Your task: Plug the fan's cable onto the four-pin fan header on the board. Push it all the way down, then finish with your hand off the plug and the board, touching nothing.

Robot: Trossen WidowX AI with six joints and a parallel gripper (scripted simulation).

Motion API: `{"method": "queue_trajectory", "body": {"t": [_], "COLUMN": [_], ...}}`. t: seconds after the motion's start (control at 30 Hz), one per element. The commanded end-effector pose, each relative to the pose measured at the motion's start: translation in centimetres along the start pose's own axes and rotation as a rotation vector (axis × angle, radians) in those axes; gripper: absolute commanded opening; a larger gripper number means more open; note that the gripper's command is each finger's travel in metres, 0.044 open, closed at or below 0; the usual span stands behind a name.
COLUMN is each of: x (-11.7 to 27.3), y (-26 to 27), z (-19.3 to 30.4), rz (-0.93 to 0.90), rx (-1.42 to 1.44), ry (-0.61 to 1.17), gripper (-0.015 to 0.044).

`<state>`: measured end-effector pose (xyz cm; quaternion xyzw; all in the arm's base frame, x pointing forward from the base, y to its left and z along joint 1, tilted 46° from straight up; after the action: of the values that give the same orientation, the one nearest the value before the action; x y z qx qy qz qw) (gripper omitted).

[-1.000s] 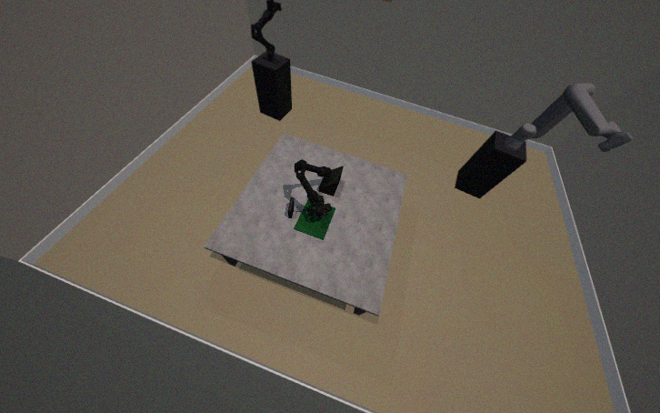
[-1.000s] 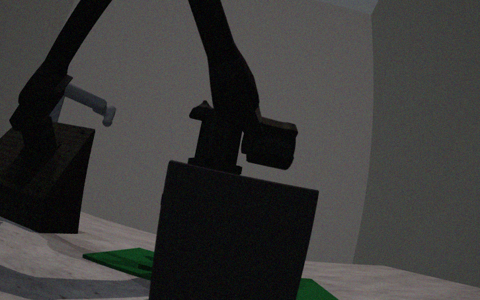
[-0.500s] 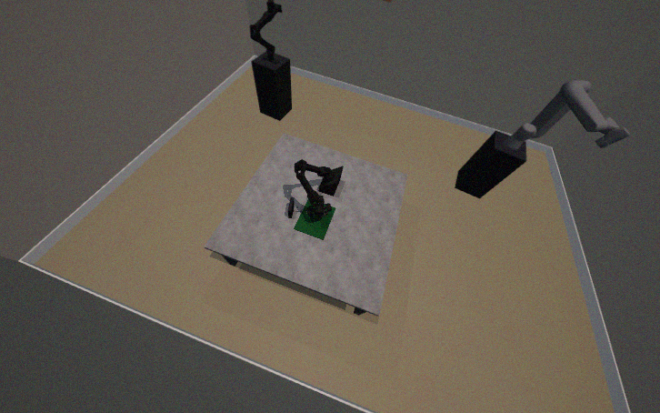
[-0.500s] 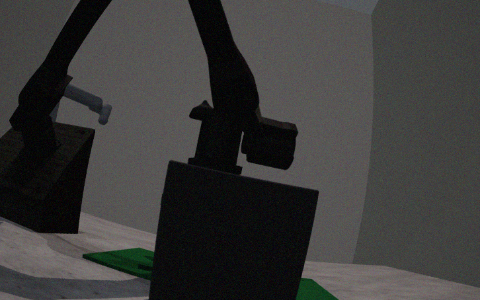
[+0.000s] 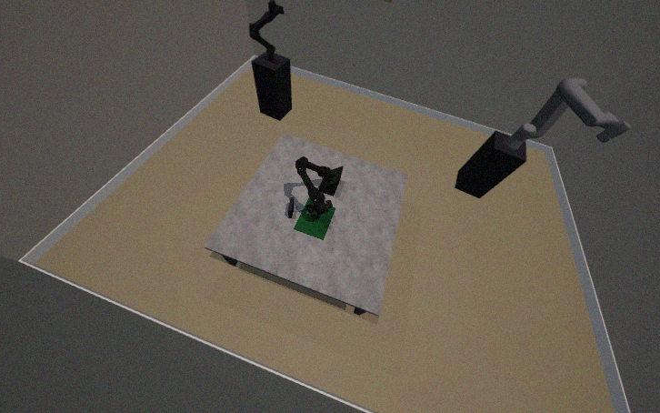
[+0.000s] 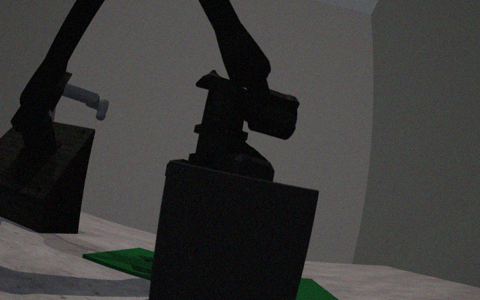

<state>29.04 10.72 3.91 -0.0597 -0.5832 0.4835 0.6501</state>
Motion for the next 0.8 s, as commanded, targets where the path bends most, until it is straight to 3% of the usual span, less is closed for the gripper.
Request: {"method": "queue_trajectory", "body": {"t": [0.0,0.77], "x": [0.3,0.2], "y": [-0.2,-3.5], "z": [0.0,1.1], "rz": [-0.007,-0.008], "rx": [-0.054,-0.843], "ry": [0.002,0.004], "gripper": [0.0,0.0]}}
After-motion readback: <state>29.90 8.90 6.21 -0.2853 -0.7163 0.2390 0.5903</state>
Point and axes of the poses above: the point midway between the two fingers, 35 mm back from their tips, its own x axis back along the fingers, its own y axis across the jaws, z = x × y, the point moved 9 cm from there along x, back along the fingers, and after that the axes turned 10 degrees about -x, right-handed, at the moved point
